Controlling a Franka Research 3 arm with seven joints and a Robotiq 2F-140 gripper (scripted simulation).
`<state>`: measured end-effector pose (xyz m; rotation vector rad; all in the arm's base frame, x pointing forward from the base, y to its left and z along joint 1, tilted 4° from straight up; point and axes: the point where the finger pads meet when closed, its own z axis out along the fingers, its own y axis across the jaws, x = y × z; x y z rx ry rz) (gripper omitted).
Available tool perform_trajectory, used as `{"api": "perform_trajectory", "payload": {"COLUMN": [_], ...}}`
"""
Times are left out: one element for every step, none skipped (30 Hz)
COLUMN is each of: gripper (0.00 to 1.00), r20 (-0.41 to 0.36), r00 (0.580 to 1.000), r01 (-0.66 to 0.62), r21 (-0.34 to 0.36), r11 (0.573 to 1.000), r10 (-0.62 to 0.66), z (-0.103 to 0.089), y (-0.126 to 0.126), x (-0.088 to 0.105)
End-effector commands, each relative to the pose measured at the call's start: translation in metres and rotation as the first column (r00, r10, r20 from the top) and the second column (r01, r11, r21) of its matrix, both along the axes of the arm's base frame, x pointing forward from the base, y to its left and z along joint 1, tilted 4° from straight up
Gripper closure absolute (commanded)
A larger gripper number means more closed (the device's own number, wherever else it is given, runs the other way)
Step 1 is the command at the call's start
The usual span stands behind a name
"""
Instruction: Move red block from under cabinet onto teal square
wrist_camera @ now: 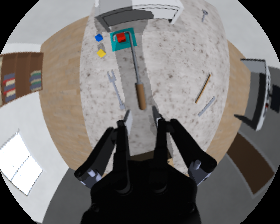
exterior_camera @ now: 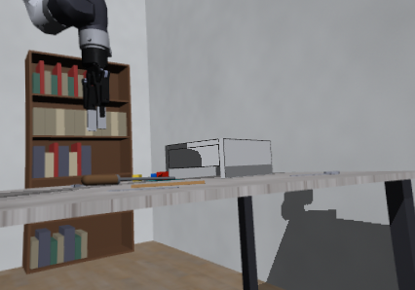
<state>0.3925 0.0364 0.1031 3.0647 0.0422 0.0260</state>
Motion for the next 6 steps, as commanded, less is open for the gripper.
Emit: {"api": "perform_trajectory", "payload": {"gripper": [0.66,0.66,0.66,0.66,0.66,0.66], "r20": [0.001,0.001,0.001,0.001,0.001,0.001], "r00": [1.000,1.000,1.000,1.000,1.000,1.000], "r01": [-0.004,-0.004,-0.004,-0.004,-0.004,-0.004], "r21": [0.003,0.003,0.003,0.003,0.003,0.003], "r11": [1.000,1.000,1.000,1.000,1.000,1.000], "r10": [0.004,0.004,0.004,0.004,0.004,0.004], "z": [0.0014,0.0014,0.0014,0.0014,0.0014,0.0014], "y": [0.0010,0.0010,0.0010,0.0010,0.0010,0.0010], "x": [0.0007,0.0007,0.0007,0.0007,0.0007,0.0007]}}
